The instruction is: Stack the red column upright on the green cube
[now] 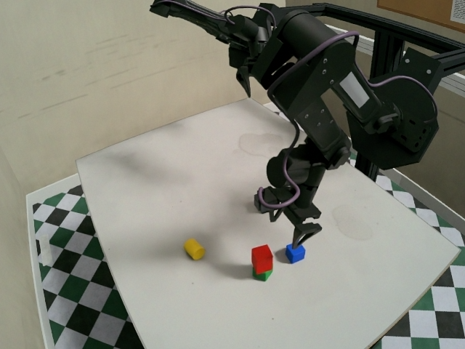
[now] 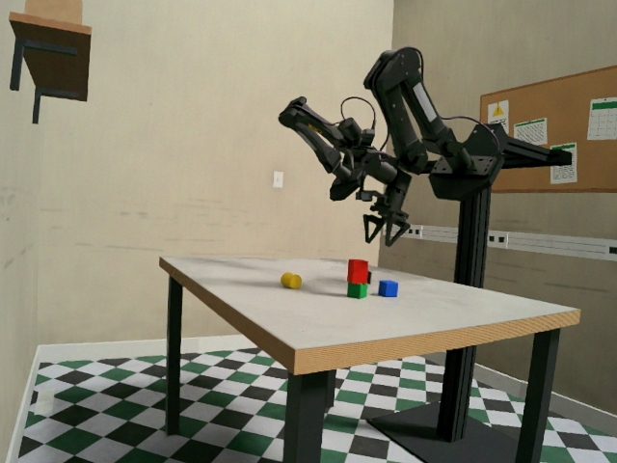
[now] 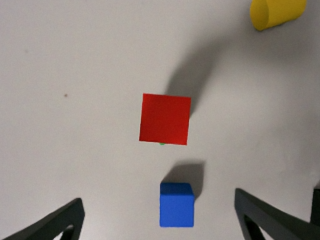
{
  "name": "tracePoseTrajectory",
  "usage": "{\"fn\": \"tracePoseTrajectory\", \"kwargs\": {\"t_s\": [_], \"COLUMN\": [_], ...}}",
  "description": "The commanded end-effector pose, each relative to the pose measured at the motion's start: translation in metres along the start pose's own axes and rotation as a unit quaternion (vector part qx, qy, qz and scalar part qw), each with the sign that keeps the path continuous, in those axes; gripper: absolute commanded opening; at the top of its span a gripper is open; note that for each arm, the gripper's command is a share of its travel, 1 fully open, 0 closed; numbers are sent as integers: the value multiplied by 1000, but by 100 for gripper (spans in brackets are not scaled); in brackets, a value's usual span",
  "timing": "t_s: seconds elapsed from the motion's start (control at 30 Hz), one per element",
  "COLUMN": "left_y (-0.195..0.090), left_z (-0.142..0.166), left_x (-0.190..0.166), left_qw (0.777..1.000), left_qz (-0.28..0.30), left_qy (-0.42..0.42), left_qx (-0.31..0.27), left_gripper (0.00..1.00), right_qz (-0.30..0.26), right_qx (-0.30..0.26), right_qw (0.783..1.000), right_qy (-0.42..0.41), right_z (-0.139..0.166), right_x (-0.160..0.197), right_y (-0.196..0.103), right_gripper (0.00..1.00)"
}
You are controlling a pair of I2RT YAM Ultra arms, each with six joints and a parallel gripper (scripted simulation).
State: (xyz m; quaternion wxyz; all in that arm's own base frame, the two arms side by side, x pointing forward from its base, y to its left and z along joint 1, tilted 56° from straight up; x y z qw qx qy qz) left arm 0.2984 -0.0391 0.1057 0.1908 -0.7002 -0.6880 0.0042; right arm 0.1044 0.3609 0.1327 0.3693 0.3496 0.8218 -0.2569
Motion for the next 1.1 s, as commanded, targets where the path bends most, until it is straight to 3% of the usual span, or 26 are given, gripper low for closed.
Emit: {"fn": "tracePoseTrajectory", "kwargs": {"t_s": [0.0, 1.07], "left_y": [-2, 0], "left_z": [4, 0], "left_x": [-3, -3], "left_qw": [1000, 1000], "left_qz": [8, 8], "left_qy": [-5, -6], "left_qx": [-5, -11], "left_gripper": [100, 100], "right_qz": [-3, -3], "right_qx": [-13, -13], "right_qw": [1000, 1000], "right_qy": [5, 5], "right_z": [-11, -11], "right_x": [0, 0], "right_y": [-4, -4], "right_gripper": [100, 100]}}
Point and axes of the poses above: on each arm, the point where the finger pads meet when closed, its own y axis out along the fingers, its own x axis across the jaws, z = x × y, the point moved 5 cm from there along -y, back along the fingers, and after that the axes turned 5 degrees about y, right-handed, at the moved point
